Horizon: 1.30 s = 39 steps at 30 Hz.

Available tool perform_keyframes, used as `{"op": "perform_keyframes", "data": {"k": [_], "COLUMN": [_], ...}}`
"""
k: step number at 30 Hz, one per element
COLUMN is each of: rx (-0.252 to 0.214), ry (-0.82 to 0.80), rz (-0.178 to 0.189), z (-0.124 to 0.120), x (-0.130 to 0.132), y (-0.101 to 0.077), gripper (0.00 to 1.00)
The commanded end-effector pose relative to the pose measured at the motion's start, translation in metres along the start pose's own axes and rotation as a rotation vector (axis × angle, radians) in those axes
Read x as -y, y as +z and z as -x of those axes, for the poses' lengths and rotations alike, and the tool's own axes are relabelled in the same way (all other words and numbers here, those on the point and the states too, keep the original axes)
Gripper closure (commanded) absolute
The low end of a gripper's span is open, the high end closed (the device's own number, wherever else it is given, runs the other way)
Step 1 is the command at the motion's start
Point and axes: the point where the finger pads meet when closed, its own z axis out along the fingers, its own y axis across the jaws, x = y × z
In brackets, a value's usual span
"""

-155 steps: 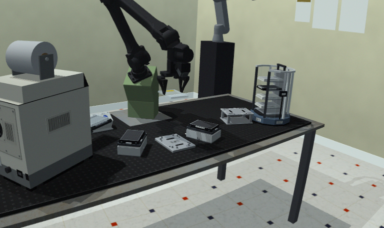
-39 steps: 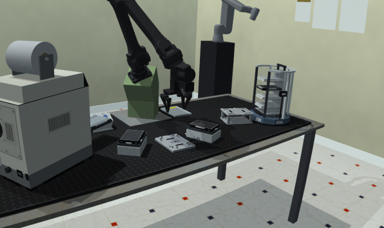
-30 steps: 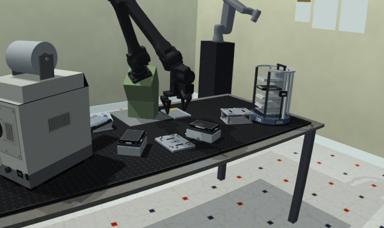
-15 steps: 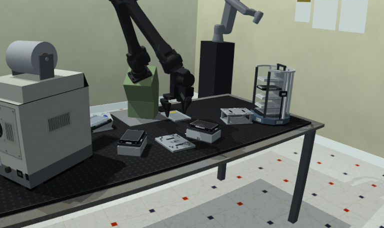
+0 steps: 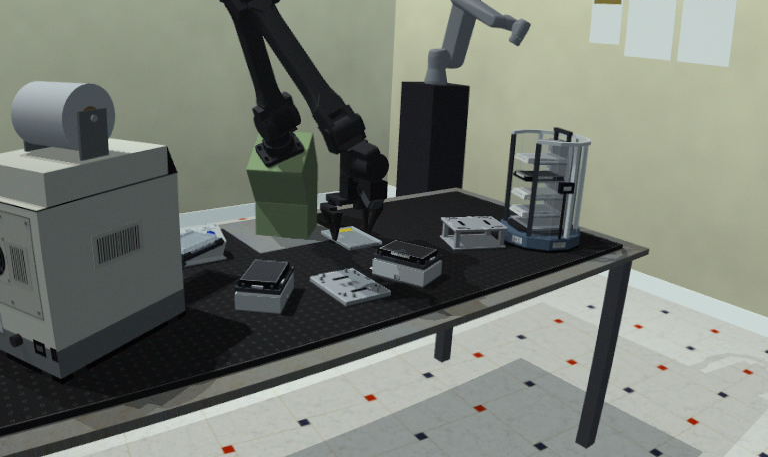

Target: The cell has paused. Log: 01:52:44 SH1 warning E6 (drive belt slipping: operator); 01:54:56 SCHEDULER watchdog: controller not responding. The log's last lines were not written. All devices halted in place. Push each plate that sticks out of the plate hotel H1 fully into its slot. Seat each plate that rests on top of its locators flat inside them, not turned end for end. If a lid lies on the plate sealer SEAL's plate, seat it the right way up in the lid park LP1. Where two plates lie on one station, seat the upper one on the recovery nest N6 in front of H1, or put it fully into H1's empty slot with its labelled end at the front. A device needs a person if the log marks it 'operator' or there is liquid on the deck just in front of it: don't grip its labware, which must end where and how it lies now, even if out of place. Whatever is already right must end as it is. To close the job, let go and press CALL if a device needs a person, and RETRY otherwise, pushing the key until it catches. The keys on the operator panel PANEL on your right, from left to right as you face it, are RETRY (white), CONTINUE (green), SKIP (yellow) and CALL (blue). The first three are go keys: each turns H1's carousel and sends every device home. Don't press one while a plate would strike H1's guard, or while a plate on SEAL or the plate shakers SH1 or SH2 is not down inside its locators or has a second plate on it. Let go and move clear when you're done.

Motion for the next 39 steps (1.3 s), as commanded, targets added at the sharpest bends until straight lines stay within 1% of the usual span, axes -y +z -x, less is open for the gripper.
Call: {"op": "perform_keyframes", "data": {"k": [1,39], "rx": [-0.019,-0.019], "ry": [-0.013,-0.012], "rz": [-0.004,-0.004], "z": [-0.007,-0.008], "x": [0.001,0.001], "y": [0.015,0.049], "gripper": [0.16,0.16]}}
